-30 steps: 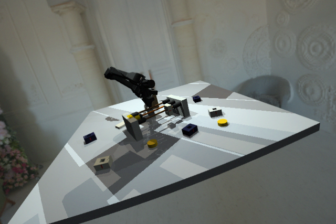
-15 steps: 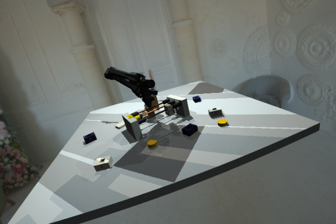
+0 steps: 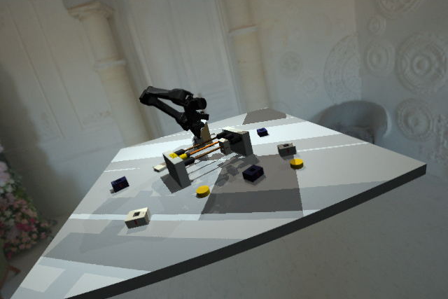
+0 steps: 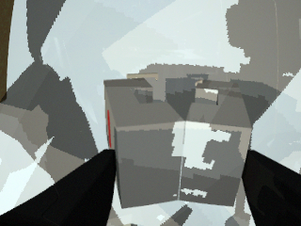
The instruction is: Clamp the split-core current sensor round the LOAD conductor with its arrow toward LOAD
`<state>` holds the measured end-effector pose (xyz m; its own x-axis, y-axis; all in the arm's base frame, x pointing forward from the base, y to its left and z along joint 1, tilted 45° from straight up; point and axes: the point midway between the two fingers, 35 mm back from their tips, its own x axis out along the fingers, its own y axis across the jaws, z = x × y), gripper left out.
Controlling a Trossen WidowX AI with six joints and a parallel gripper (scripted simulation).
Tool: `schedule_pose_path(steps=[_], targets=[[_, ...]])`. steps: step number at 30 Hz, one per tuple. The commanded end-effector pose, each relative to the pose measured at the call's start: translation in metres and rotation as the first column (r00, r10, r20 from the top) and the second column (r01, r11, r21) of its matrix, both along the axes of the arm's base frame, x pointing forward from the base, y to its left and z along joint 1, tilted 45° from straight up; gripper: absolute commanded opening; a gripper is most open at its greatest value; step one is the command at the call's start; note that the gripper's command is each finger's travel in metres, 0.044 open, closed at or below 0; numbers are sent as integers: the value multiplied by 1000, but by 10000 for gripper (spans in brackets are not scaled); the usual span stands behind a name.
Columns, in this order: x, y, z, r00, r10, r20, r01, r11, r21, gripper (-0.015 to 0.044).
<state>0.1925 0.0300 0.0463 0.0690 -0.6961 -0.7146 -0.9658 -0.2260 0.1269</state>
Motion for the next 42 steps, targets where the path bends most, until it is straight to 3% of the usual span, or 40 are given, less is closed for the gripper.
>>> schedule_pose_path(steps=[1,17,25,33,42], targets=[[1,16,14,1000,-2,4,2,1000,9,0],[-2,54,56,1000,-7,8,7,1000,-3,0],[9,56,55,963,-184,195,176,983,58,0],[24,57,54,821,-409,398,367,912,181,0],[41,57,55,553,-628,548,519,774,363,0]])
